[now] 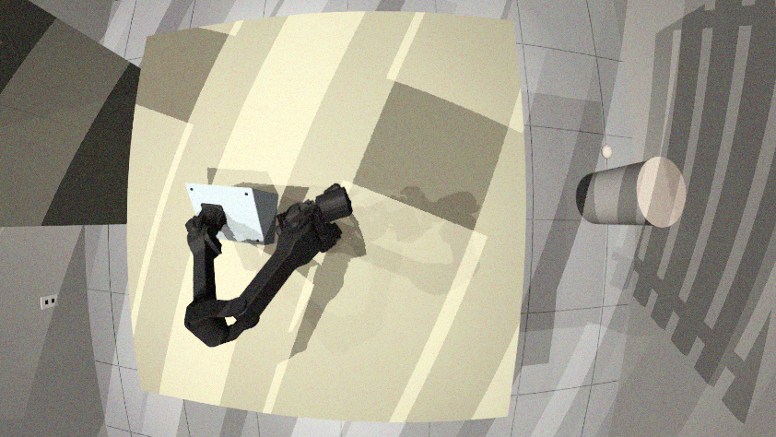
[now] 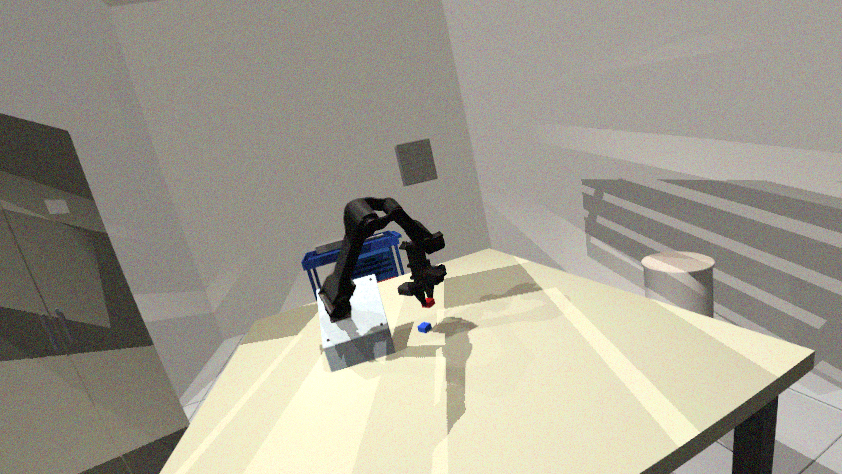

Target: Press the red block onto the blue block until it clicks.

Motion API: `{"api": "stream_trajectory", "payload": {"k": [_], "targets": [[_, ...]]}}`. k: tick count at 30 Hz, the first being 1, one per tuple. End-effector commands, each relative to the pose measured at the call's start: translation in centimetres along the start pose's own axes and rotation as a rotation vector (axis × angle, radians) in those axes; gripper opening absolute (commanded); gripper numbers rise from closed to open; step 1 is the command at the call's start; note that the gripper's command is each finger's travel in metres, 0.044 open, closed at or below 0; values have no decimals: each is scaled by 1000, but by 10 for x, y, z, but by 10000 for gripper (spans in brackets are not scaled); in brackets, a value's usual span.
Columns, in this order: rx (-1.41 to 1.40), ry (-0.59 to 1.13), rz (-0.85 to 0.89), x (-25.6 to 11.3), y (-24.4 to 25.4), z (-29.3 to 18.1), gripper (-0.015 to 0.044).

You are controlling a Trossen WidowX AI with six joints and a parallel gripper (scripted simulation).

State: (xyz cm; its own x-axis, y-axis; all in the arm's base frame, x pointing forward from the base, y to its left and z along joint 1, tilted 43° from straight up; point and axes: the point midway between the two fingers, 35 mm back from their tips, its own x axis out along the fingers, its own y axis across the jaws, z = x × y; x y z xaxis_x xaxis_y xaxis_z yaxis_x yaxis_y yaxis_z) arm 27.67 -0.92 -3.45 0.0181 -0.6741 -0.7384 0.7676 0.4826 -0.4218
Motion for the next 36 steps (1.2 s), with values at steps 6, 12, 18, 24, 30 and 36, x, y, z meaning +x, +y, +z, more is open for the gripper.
{"api": "stream_trajectory", "payload": {"k": [6,12,18,24,30,36], "targets": [[68,-4,-8,15,-30,-12,0],[69,-4,-8,26,-31,-12,0],[69,-5,-9,37,-31,-12,0],[69,-5,-9,45,-32,-12,0],[69,-6,-10,52,-33,-12,0],[69,-6,-10,52,-33,-12,0]]}}
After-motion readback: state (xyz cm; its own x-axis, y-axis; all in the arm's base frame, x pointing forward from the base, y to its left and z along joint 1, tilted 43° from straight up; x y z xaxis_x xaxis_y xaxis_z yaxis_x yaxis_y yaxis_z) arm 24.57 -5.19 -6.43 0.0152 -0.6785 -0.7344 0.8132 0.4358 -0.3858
